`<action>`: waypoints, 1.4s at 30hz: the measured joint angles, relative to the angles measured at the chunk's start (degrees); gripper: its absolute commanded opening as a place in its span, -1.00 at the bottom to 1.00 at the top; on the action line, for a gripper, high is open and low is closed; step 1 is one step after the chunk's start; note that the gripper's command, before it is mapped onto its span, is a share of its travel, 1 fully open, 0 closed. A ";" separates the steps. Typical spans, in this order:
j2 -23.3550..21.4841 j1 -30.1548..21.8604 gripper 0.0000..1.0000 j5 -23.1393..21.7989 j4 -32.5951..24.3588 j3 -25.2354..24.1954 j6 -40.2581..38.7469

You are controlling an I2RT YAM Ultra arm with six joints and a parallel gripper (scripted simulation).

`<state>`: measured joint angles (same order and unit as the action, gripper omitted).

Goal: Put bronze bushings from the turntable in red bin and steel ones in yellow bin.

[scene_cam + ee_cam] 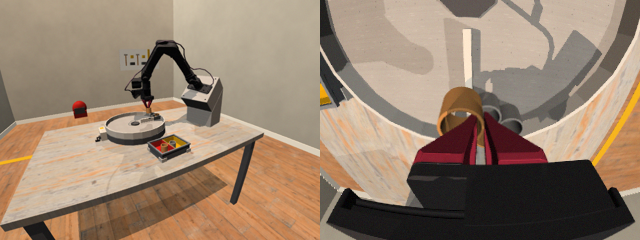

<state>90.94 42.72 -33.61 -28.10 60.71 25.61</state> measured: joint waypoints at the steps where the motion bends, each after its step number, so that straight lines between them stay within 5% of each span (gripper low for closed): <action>1: -0.48 -0.59 -1.00 0.24 0.02 -0.26 -0.46; 13: -6.71 -9.20 -1.00 4.68 0.33 -2.36 -8.04; 25: -12.72 -25.57 -1.00 12.87 -0.35 -1.44 -20.37; 42: -8.87 -50.71 -1.00 30.05 -4.57 10.45 -38.53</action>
<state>82.06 -7.99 -3.55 -32.67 71.16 -12.93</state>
